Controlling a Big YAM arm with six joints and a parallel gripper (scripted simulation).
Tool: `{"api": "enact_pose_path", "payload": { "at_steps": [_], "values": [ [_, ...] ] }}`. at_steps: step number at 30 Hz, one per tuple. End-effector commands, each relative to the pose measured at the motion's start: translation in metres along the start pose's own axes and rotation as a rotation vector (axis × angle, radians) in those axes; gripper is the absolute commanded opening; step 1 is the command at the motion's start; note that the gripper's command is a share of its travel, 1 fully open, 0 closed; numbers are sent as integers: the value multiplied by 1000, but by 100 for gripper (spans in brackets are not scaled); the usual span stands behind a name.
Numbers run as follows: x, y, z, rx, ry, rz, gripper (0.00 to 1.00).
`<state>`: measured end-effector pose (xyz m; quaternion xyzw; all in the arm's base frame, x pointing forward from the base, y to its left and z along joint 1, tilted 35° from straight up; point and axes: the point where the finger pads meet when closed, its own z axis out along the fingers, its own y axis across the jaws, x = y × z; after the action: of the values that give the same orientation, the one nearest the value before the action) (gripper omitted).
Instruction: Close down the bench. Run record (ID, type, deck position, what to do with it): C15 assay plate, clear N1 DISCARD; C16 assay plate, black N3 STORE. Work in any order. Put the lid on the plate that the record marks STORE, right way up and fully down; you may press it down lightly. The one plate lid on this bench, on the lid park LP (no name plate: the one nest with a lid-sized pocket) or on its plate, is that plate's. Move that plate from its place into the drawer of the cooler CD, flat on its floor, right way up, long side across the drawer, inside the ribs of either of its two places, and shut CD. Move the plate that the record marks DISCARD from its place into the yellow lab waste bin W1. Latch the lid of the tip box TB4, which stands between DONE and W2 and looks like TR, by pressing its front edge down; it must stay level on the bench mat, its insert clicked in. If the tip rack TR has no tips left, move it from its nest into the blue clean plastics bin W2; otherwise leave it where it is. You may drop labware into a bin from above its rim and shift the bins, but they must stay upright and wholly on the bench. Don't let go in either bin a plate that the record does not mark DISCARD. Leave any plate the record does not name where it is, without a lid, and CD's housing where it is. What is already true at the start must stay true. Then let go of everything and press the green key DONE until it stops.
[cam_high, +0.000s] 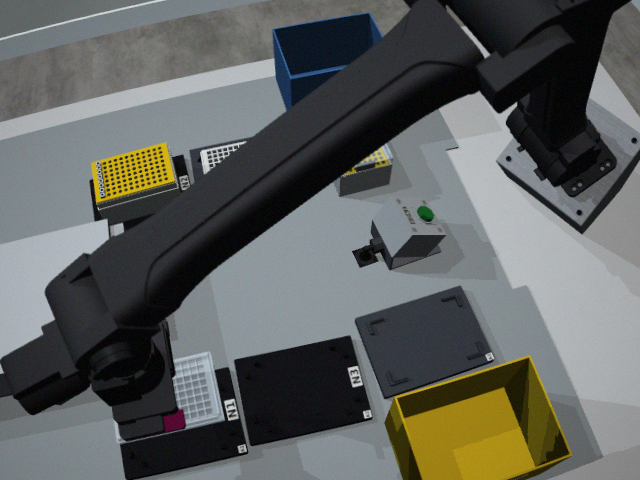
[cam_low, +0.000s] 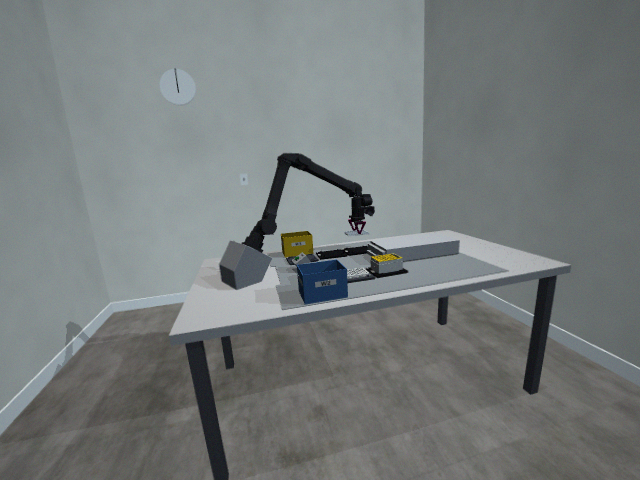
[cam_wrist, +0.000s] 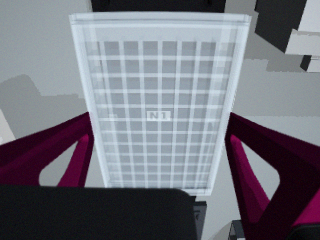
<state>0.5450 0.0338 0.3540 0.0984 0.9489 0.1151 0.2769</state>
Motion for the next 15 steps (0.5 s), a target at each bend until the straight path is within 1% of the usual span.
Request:
{"api": "enact_pose_path", "payload": {
  "at_steps": [1,4,13,14,15],
  "values": [
    [-25,7,-30,-15,-63,-11,0],
    [-27,8,-52,-20,-94,-14,0],
    [-26,7,-65,-19,-95,-13,0],
    [-26,6,-63,-18,-91,-12,0],
    [-26,6,-57,-16,-79,-11,0]
  ]
}}
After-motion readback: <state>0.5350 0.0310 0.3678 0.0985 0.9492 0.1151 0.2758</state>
